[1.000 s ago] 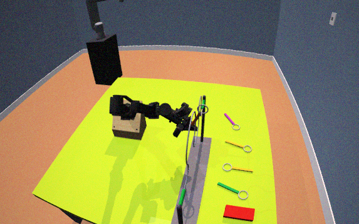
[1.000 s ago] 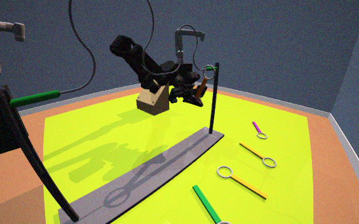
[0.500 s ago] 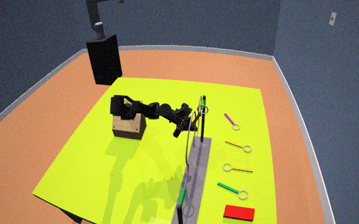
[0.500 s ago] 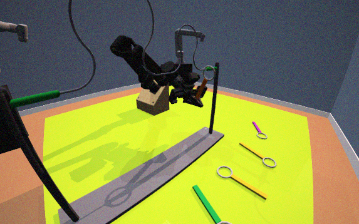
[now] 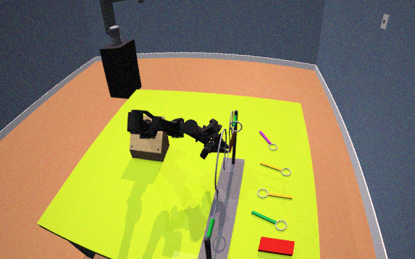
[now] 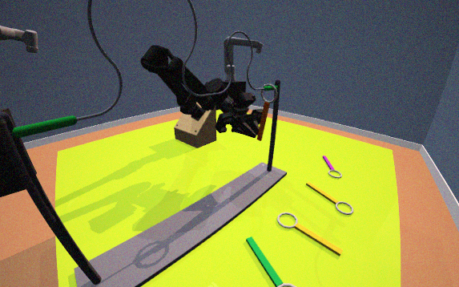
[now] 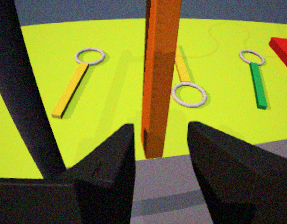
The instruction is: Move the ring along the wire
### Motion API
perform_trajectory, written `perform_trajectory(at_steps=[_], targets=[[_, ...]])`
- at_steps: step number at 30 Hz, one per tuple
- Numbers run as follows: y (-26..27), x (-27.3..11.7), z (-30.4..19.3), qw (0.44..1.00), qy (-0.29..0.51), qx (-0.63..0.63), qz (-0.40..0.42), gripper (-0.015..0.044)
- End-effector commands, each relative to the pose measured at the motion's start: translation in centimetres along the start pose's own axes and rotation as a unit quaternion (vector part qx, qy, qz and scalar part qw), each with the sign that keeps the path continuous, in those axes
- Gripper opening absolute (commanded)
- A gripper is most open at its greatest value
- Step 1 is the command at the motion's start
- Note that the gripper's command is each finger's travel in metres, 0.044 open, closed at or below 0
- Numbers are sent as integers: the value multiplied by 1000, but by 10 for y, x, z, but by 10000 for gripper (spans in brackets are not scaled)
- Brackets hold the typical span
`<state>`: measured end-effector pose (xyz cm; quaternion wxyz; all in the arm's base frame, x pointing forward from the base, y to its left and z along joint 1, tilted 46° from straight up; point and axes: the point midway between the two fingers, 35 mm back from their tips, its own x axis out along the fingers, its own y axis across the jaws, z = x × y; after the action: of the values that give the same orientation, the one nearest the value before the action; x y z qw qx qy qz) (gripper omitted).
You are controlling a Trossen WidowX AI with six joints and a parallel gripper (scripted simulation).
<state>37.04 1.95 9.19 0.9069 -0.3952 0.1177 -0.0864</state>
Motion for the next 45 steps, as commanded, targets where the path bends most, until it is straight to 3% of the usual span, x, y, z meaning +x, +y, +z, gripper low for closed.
perform_trajectory(at_steps=[1,13,33,39,43,45], targets=[[0,-6,0,1000,1,0,-1,160],[1,-48,-1,1000,1,-2,2,160],[1,-49,-1,1000,1,-2,2,160],[1,-92,-6,1000,-2,-5,3,317],[1,-94,-7,1000,-2,-5,3,423],[1,-94,-7,1000,-2,-5,3,440]])
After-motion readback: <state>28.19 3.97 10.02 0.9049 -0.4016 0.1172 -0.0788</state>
